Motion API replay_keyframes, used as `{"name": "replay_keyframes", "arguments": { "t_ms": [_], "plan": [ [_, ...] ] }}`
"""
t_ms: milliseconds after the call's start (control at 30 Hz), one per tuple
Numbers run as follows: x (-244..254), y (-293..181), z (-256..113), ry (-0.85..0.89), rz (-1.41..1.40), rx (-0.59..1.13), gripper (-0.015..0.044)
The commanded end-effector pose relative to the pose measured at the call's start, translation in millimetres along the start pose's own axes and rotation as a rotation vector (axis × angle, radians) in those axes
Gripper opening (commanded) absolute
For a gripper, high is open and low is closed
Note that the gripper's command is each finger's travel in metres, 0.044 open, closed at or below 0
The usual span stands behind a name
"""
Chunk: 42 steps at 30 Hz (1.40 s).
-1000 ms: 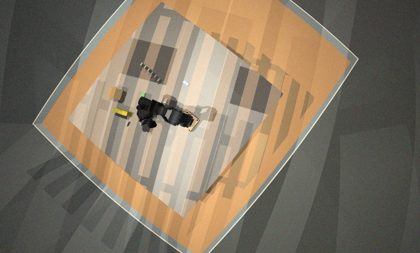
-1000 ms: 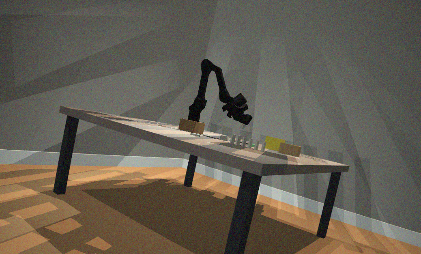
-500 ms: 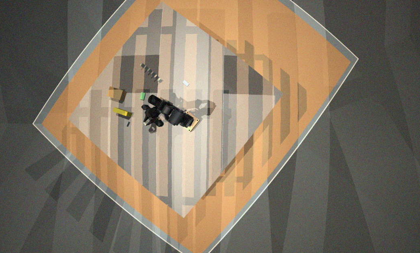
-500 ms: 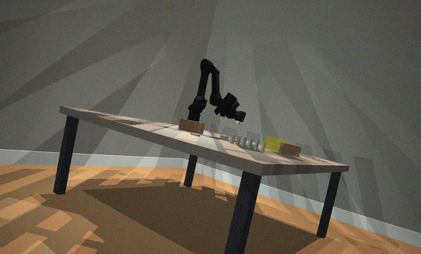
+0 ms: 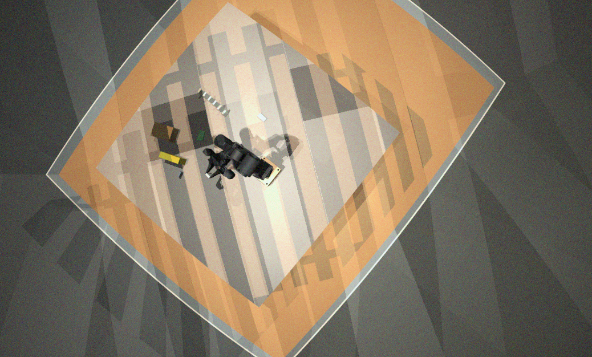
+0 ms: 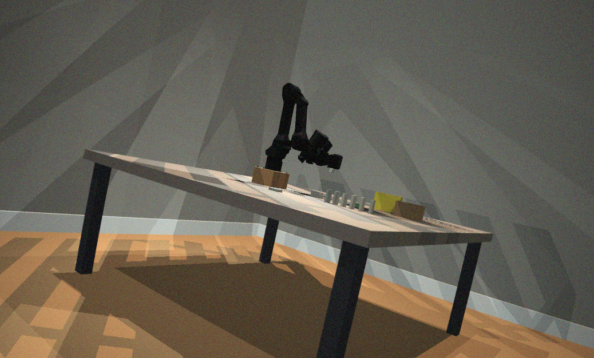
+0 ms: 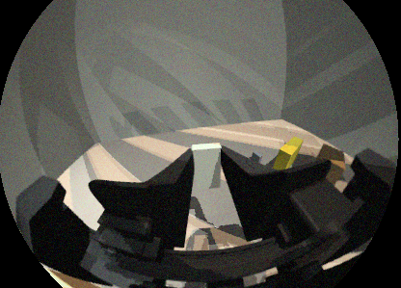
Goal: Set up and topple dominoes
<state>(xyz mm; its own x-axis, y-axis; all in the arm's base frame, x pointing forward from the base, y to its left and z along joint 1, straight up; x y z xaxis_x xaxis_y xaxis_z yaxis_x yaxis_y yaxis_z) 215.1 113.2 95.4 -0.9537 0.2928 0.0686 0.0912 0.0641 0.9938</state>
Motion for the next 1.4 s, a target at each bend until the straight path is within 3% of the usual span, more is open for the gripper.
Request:
{"name": "replay_keyframes", "arguments": {
  "t_ms": [0,1367],
  "plan": [
    [1.1,0.3,-0.2,0.005,0.002,-0.003,0.0107],
    [-14.9,-57.2,11.6,0.024,-0.031,0.017,0.0107]
  ]
}}
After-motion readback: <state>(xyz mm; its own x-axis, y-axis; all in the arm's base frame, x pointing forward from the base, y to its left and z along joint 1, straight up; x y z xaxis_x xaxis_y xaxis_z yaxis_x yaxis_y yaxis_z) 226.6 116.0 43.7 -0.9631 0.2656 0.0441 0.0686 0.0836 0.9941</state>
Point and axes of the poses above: the point midway between the two fingers, 35 mm back from their tips, its own z axis out along the fingers, its own x axis across the jaws, y = z × x, the point moved 1 cm from there along -z, back along the fingers, and after that the axes turned 5 degrees about z, right-handed, at the moved point
